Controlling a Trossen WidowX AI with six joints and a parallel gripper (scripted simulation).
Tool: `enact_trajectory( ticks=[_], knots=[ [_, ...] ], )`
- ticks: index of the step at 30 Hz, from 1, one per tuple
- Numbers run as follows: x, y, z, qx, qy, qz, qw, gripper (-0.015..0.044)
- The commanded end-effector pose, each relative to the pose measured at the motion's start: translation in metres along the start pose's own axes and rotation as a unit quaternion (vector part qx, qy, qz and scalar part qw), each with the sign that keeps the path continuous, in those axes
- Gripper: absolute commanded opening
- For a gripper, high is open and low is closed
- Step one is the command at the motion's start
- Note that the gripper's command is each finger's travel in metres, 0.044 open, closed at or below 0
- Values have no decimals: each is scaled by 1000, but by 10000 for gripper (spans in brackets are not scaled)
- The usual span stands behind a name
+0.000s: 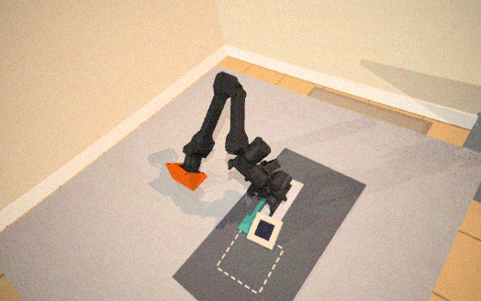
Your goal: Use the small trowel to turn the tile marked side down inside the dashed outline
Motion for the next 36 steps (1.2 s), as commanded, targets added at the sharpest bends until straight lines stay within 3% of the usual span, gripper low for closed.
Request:
enact_trajectory(
  ticks=[1, 26, 36],
  knots=[
    [-8, -12, 9, -9, 6, 9, 1000, 0],
    [-79, -10, 22, -8, 7, 11, 1000, 0],
    [-52, -31, 32, -8, 7, 10, 1000, 0]
  ],
)
Point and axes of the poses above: the point midway between the two fingers, 35 mm back from their tips, its own z axis back along the fingers, its own y axis across the jaws, x = y × z, the point moved 4 cm from there along z, back along the fingers, and after that the axes turned 14 degrees about z, right-handed, at the moved point
